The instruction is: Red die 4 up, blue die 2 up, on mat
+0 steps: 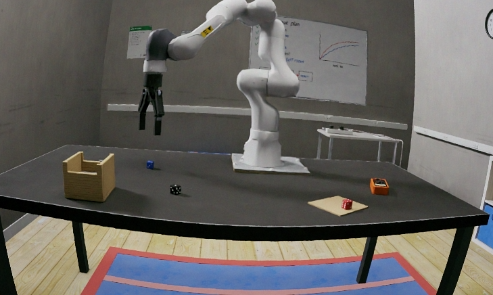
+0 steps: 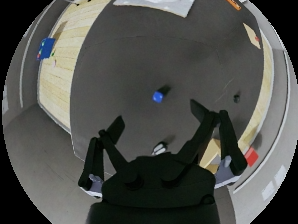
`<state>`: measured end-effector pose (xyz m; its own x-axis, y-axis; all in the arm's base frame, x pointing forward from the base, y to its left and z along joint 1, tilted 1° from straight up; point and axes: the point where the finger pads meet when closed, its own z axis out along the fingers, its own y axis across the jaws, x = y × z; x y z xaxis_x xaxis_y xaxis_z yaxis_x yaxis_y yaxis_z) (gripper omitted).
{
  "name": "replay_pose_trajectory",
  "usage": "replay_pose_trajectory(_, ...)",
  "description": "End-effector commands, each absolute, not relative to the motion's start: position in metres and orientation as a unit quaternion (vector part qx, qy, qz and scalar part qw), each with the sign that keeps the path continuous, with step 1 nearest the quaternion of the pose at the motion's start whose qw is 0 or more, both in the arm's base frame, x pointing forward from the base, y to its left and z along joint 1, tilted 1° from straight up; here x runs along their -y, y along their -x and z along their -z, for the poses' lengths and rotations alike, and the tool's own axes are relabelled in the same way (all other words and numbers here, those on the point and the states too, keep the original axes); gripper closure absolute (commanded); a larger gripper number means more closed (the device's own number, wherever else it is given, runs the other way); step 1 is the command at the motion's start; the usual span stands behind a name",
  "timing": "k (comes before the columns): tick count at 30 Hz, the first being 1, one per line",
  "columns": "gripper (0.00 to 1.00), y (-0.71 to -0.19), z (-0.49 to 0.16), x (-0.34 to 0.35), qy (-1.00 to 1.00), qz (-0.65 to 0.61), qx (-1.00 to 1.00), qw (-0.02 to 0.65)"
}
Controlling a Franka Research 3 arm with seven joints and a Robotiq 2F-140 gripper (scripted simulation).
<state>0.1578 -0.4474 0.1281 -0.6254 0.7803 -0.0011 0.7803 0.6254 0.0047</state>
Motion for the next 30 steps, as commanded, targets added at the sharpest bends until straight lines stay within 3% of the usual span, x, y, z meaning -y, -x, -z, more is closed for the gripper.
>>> replay_pose_trajectory(1, 0.0, -0.1576, -0.1274, 0.4475, -0.353, -0.008, -0.936, 0.002)
replay_pose_trajectory(30, 0.0, -0.1578, -0.1237, 0.4463, -0.108, -0.008, -0.994, 0.004)
